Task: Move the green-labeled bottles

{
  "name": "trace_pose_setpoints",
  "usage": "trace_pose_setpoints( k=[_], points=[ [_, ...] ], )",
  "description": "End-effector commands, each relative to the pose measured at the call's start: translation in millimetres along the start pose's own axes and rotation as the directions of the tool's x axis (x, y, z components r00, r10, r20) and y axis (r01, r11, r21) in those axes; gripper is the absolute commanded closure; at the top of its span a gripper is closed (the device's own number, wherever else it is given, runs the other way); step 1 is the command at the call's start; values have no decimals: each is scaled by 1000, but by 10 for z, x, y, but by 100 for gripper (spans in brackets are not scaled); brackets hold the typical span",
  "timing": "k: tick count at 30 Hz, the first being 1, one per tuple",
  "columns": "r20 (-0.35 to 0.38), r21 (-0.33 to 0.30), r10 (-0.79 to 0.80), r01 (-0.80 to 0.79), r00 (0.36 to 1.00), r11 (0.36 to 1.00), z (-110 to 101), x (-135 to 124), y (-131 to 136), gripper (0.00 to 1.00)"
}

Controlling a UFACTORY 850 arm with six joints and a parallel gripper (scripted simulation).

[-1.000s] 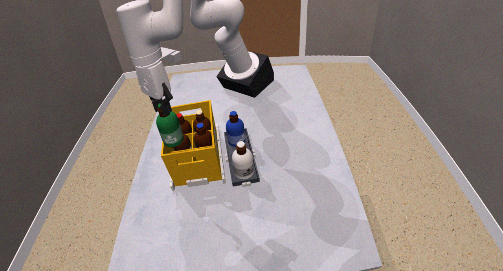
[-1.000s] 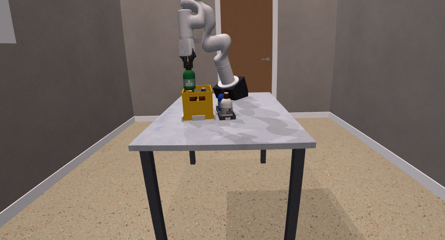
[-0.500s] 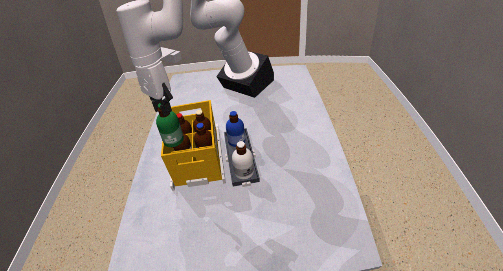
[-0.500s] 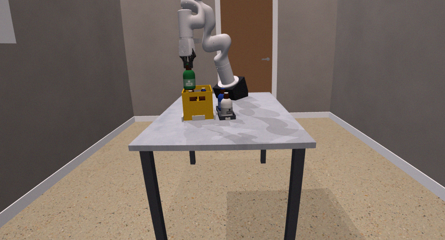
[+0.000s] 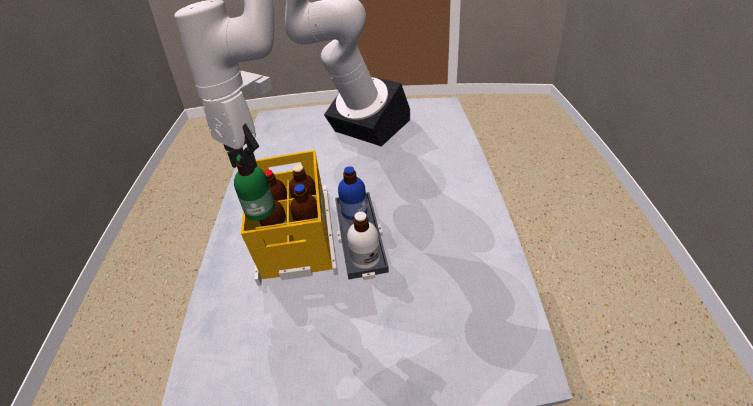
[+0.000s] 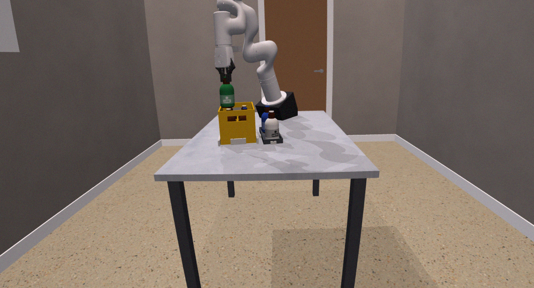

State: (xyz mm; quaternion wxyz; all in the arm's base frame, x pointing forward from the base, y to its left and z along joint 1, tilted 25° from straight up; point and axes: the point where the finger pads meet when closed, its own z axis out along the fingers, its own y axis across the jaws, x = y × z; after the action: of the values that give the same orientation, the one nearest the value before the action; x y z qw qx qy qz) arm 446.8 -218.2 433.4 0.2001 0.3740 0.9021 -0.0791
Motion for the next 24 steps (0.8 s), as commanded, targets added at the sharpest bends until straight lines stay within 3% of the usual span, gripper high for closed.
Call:
trace_pose_setpoints(
  k=[1, 24],
  points=[
    [2, -1, 0, 0, 1000, 1000, -5, -7, 2, 100],
    [2, -1, 0, 0, 1000, 1000, 35, -7, 2, 100]
  ],
)
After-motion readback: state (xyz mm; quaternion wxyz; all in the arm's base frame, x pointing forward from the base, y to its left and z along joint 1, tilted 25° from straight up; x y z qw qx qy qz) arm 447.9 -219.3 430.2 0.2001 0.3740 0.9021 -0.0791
